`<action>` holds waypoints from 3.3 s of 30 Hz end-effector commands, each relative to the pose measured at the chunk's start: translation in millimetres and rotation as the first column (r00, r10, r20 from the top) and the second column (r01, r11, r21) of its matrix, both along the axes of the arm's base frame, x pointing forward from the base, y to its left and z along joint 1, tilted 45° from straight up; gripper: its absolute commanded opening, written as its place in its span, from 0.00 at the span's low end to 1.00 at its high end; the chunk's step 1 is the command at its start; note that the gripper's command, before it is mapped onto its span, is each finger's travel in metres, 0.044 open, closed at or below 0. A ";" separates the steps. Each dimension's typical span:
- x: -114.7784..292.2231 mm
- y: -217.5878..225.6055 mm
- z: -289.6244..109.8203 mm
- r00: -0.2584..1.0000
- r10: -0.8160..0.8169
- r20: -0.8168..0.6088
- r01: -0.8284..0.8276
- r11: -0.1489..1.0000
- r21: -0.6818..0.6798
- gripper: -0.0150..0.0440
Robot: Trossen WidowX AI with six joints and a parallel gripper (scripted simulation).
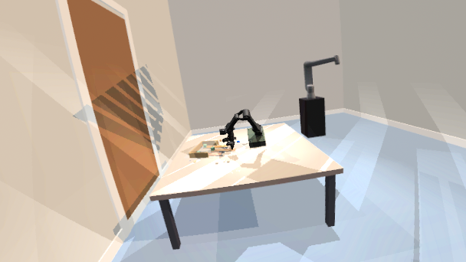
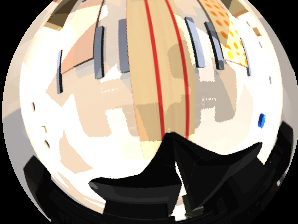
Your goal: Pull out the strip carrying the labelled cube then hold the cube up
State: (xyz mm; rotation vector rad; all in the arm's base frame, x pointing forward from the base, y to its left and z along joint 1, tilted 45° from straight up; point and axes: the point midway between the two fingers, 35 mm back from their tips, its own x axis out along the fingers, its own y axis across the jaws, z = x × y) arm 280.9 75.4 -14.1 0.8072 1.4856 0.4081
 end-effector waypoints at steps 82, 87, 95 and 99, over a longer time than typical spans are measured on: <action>-28.9 -22.3 34.0 0.998 -0.014 -0.060 0.015 1.000 0.009 0.48; -9.3 -26.8 34.3 0.998 -0.017 -0.061 0.018 1.000 0.009 0.70; 23.5 -35.8 34.7 0.998 -0.017 -0.059 0.018 1.000 0.008 1.00; 39.9 -40.7 34.5 0.998 -0.017 -0.058 0.018 1.000 0.008 1.00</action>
